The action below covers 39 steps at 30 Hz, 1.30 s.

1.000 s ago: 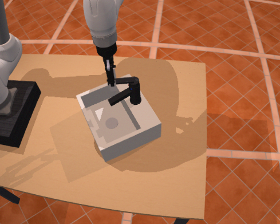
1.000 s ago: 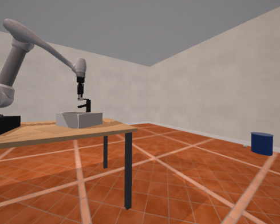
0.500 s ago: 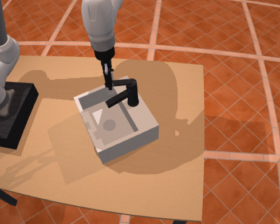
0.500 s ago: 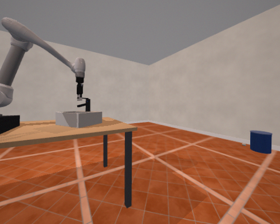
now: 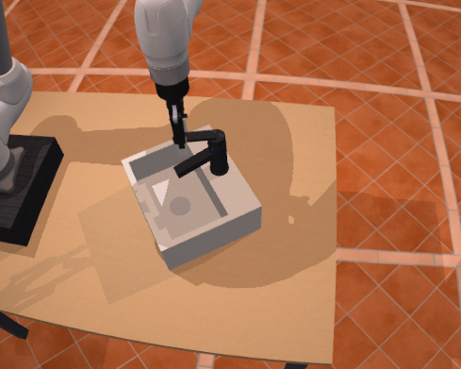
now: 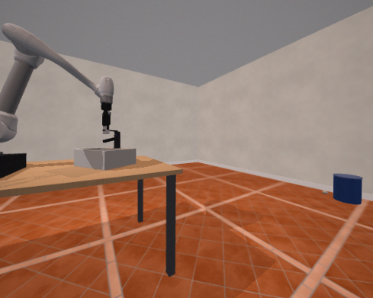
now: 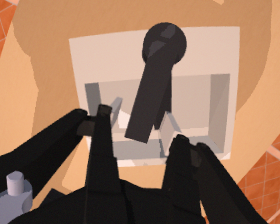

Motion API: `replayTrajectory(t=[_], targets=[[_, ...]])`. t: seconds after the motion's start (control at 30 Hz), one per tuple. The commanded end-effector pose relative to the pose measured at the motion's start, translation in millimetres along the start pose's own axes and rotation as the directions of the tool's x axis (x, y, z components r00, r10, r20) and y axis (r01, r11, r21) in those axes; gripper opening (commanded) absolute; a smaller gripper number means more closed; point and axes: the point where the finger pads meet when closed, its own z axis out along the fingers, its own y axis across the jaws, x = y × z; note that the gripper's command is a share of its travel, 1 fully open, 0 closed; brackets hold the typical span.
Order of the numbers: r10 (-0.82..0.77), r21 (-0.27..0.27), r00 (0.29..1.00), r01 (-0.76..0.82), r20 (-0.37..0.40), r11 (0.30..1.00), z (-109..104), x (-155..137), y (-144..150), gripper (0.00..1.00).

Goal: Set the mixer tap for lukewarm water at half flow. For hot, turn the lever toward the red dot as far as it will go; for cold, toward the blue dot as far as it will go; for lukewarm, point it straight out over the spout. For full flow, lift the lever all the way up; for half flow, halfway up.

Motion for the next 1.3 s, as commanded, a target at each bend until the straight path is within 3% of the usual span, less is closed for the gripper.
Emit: replayTrajectory(t=[0.0,0.9,0.93,1.27], targets=[[0.0,0.0,1.0,0.0,0.0,1.0,-0.1,0.0,0.0,0.38],[0.0,0.0,1.0,0.0,0.0,1.0,-0.1,0.0,0.0,0.38],[0.0,0.0,1.0,0.0,0.0,1.0,-0.1,0.0,0.0,0.0],[0.0,0.0,1.0,0.0,0.0,1.0,-0.1,0.0,0.0,0.0]])
